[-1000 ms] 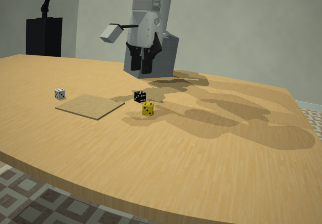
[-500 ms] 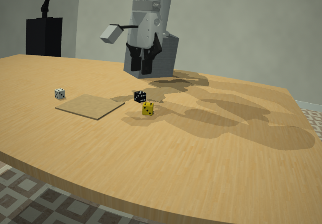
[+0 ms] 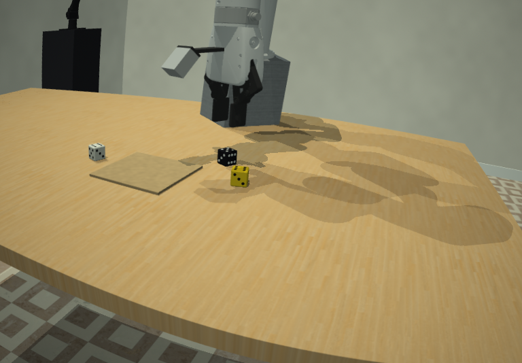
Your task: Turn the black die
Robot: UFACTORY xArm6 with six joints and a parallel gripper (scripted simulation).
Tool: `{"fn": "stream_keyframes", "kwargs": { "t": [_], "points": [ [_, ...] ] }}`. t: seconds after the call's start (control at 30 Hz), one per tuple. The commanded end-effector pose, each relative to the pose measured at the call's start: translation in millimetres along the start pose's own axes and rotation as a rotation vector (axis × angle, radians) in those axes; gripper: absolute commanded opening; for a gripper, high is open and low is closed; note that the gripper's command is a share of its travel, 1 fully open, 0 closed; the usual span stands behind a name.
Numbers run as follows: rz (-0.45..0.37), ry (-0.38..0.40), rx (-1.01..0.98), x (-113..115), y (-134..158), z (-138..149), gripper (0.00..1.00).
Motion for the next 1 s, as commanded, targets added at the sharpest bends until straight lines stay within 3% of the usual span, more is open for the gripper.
{"fn": "stream_keyframes", "kwargs": {
  "t": [0.0, 0.97],
  "points": [
    [0.004, -0.006, 0.0, -6, -1, -1, 0.42],
    [0.004, -0.006, 0.0, -37, -1, -2, 0.42]
  ]
}}
Point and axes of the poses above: the point where the finger pads meet when closed, its own x axis back along the fingers, its own z axis across the jaws, y = z × x, the point moved 8 cm from there along x, back along the fingers, and after that the axes turned 4 degrees about x, right-handed, at the moved point
